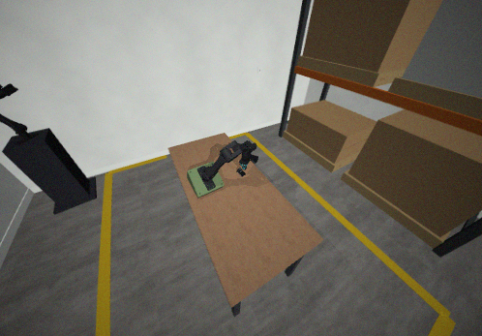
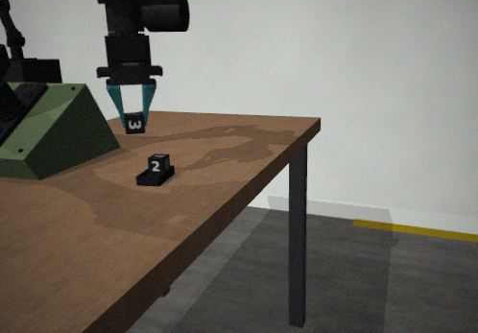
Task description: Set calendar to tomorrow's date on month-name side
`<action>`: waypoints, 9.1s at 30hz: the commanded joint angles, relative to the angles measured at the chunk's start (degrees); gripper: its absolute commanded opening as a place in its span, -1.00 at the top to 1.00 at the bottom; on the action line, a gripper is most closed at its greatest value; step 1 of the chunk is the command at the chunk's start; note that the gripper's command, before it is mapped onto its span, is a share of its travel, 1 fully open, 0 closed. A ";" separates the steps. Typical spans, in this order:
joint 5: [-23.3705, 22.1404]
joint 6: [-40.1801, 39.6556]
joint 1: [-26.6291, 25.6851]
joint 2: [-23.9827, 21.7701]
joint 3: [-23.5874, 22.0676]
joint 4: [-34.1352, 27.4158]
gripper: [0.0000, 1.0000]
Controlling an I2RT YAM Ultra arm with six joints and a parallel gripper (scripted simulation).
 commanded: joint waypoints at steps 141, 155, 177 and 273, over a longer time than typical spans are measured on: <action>-0.14 -101.21 -20.76 -2.64 -15.03 26.20 0.45; -0.13 -101.23 -20.71 -2.67 -15.13 26.25 0.45; -0.14 -101.29 -20.76 -2.60 -15.17 26.38 0.45; -0.19 -101.67 -21.09 -2.14 -15.40 27.27 0.45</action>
